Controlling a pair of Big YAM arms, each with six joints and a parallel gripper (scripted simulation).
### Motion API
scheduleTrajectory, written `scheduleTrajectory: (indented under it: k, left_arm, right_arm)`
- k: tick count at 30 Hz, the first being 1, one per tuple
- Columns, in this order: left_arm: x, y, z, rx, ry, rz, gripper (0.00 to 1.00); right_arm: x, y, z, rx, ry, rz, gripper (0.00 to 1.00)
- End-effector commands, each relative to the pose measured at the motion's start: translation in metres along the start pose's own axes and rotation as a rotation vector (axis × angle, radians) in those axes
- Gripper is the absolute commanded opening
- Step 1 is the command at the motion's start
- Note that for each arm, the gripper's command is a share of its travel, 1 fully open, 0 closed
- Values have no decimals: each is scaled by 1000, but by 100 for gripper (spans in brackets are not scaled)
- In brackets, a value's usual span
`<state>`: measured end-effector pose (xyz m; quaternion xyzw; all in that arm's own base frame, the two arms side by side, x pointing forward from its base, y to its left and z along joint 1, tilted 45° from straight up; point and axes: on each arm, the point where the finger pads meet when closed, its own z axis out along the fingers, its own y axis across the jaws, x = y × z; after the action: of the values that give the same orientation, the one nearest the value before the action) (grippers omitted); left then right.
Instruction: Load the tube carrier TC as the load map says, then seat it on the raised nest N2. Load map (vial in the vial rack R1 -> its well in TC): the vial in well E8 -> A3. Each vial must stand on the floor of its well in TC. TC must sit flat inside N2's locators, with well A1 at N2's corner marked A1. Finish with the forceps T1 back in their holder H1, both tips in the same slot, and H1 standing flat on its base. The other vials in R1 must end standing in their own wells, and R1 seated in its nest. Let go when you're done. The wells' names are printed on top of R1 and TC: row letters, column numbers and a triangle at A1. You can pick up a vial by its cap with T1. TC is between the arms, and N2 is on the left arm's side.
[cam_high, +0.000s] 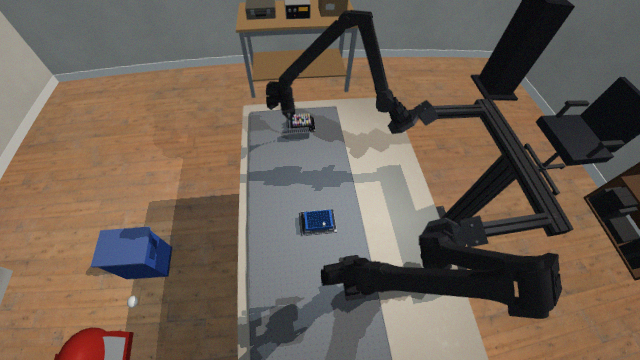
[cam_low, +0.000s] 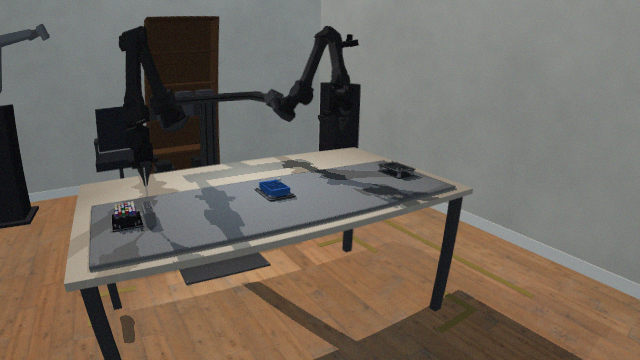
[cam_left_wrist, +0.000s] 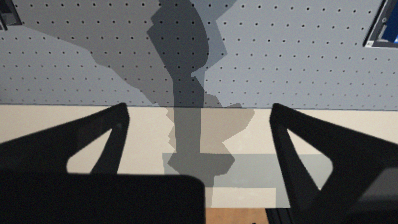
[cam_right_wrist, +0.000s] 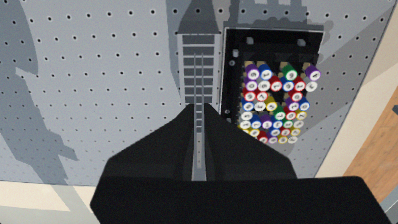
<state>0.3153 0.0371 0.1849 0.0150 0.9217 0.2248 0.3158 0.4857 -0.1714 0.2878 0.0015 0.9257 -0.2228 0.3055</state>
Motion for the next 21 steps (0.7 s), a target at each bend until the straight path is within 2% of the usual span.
scheduleTrajectory:
  k: [1, 11, 12, 21]
  left_arm:
    - [-8, 2, -5, 1, -15, 3, 100]
    - [-8, 2, -5, 1, -15, 3, 100]
    - [-8, 2, -5, 1, -15, 3, 100]
    - [-8, 2, -5, 1, -15, 3, 100]
  right_arm:
    - [-1, -5, 7, 8, -4, 0, 7]
    - [-4, -7, 8, 10, -9, 2, 7]
    - [-7, -9, 1, 14, -24, 5, 7]
    - [-4, -7, 9, 10, -12, 2, 7]
